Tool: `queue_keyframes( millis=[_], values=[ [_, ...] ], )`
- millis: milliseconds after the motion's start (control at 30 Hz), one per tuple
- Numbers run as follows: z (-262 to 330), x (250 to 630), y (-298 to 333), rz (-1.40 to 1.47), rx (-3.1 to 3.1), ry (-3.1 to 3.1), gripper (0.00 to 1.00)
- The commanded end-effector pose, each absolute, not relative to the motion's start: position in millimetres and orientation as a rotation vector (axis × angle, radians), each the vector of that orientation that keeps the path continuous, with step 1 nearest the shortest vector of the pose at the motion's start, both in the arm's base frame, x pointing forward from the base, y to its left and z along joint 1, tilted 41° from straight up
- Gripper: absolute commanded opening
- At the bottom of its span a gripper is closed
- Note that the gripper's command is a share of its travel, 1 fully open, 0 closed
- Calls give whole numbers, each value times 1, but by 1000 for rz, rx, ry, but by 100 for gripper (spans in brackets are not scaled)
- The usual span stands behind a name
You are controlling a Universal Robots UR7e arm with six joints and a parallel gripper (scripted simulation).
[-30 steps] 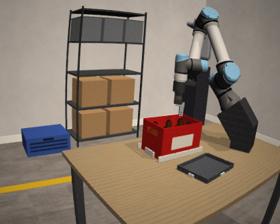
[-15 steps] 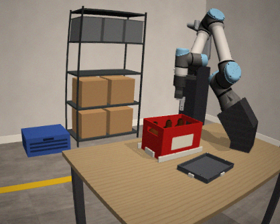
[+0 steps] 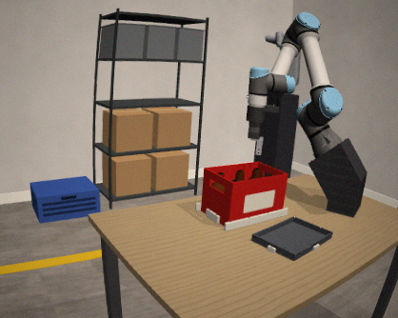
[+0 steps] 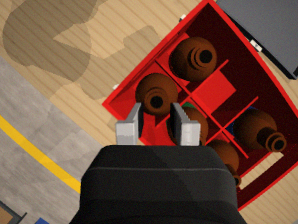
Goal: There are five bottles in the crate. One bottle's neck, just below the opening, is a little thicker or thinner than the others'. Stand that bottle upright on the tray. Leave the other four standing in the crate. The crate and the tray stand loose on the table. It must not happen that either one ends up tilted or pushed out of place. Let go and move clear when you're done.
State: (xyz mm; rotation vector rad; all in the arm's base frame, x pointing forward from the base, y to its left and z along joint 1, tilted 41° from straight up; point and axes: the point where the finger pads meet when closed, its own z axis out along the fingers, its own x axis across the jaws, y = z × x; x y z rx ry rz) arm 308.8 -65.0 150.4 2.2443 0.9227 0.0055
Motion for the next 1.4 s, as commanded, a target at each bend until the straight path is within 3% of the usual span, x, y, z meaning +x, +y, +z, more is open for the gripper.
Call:
queue_keyframes(
  millis=[0, 867, 1367],
  values=[
    [151, 309, -65, 7, 2244, 922, 0],
    [150, 309, -64, 7, 2244, 922, 0],
    [100, 317, 0, 6, 2241, 923, 0]
  ],
)
